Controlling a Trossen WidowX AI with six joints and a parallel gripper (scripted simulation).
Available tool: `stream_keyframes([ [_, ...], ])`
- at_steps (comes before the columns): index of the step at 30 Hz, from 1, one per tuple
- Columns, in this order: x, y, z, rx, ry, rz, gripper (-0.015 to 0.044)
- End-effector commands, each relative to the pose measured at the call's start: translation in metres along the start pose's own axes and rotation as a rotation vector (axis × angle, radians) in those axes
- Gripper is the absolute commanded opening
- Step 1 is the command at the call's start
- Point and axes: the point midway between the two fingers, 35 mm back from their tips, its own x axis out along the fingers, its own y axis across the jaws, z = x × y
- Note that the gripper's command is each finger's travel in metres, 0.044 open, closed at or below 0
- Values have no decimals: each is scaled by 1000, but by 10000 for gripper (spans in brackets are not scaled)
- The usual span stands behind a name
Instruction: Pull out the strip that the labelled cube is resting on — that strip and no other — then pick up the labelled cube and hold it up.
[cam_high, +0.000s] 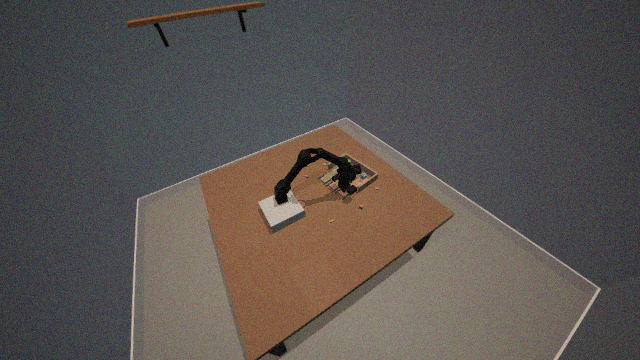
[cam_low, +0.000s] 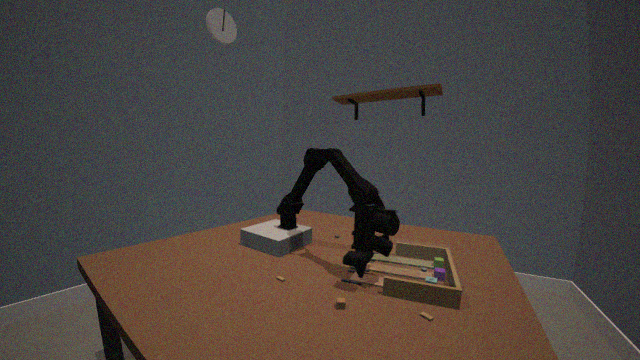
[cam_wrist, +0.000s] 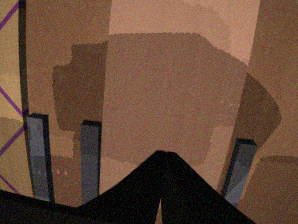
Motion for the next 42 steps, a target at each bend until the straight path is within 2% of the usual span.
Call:
stream_keyframes([
  [1, 2, 1, 1, -5, -2, 4, 0],
  [42, 6, -1, -9, -5, -1, 4, 0],
])
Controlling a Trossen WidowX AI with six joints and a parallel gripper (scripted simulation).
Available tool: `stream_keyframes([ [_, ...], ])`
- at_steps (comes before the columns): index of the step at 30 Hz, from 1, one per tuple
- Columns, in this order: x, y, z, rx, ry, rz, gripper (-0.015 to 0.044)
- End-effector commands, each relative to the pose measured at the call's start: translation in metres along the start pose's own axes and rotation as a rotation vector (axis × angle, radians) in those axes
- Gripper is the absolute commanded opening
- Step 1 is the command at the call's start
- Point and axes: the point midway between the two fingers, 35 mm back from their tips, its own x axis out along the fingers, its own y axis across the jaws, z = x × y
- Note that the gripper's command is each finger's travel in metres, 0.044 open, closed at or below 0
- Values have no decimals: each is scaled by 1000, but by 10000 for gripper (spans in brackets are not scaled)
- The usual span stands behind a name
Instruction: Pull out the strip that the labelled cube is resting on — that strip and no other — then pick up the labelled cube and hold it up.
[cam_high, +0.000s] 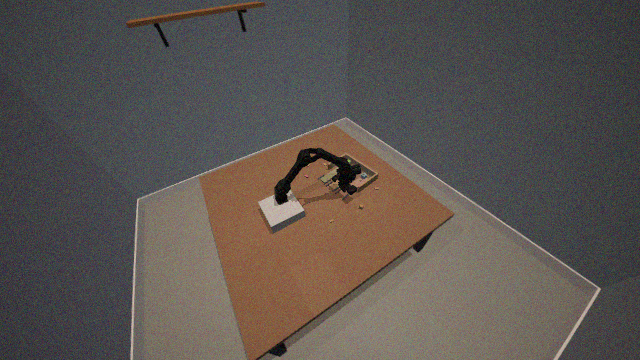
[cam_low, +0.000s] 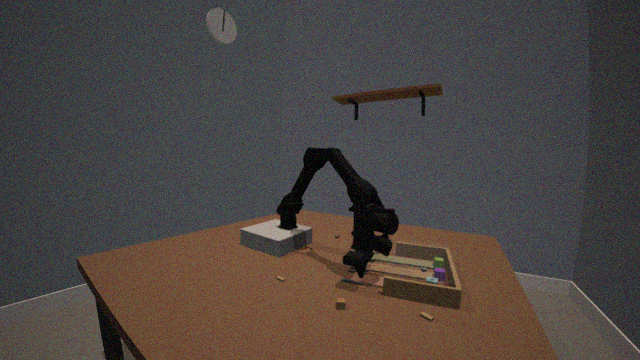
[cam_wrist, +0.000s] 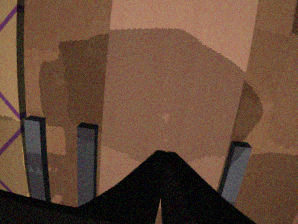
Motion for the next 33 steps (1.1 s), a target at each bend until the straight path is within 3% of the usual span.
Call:
stream_keyframes([
  [1, 6, 0, -11, -2, 20, 8, 0],
  [33, 7, -1, -60, -2, 23, 8, 0],
])
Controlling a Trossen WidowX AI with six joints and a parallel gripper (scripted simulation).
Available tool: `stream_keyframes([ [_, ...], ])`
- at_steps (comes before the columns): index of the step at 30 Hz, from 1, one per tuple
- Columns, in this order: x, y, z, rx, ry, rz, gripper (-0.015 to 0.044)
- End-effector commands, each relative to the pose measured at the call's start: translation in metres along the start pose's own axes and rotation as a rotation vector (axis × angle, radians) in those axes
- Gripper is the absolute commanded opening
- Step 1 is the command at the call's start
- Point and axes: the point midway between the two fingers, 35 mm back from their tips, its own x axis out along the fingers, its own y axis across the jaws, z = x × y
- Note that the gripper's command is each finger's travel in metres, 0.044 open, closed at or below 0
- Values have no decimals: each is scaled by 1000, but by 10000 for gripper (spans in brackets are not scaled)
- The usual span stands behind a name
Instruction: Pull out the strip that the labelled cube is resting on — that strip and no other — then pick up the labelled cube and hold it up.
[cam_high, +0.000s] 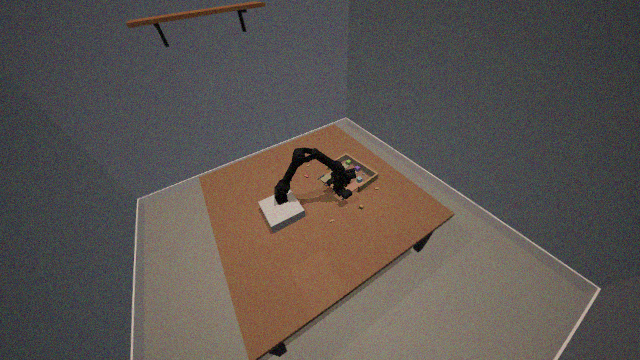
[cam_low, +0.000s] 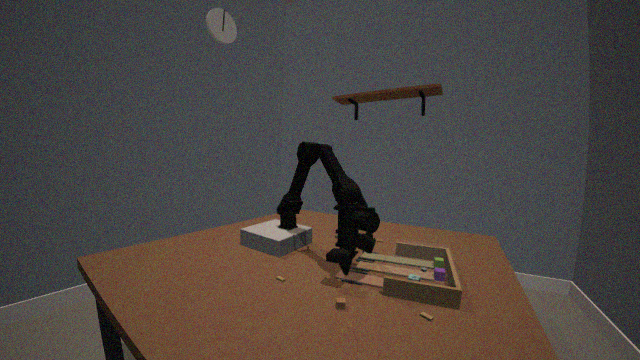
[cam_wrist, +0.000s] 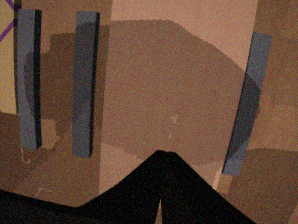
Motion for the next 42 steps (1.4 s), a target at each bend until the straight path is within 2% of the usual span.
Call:
stream_keyframes([
  [1, 7, 2, -13, -1, 25, 13, 0],
  [42, 7, 1, -75, -1, 29, 13, 0],
])
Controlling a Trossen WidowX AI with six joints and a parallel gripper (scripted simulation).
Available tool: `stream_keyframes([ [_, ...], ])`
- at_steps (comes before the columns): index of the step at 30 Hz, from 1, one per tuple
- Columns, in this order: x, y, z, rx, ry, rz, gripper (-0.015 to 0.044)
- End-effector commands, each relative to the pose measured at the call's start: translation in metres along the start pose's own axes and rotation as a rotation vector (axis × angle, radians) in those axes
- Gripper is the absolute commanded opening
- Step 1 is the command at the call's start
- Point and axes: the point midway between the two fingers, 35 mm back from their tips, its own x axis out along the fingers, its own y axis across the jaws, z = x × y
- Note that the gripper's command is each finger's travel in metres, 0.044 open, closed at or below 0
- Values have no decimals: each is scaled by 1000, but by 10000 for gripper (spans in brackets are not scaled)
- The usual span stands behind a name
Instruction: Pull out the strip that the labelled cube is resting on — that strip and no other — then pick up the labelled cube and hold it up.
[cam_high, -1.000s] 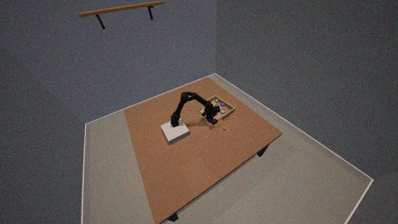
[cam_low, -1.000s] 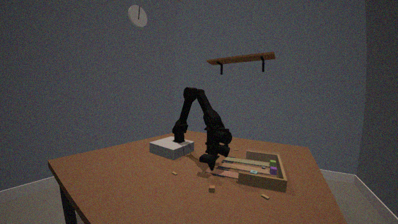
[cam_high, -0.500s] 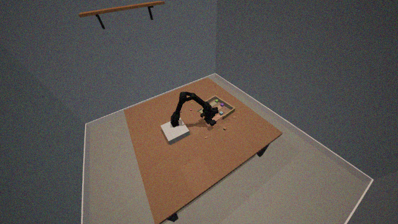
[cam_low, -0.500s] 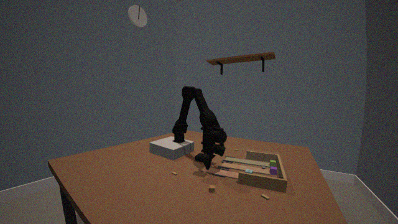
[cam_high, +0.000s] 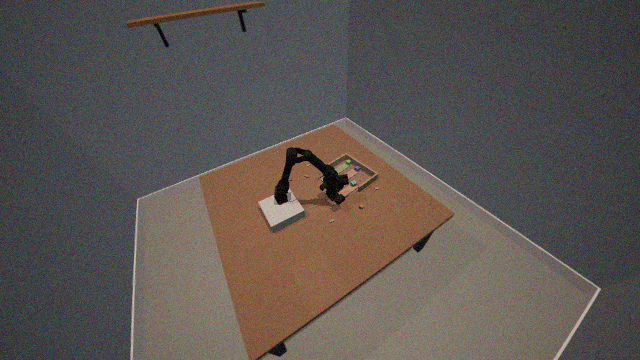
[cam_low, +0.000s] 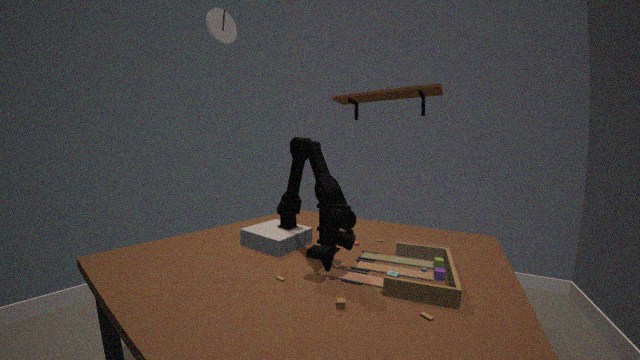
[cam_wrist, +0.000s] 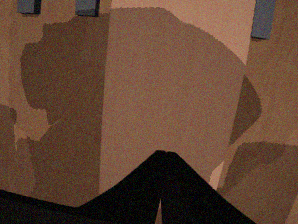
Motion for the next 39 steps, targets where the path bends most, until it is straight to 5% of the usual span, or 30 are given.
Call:
stream_keyframes([
  [1, 7, 2, -15, 2, 30, 15, 0],
  [39, 6, 2, -69, 2, 34, 15, 0],
])
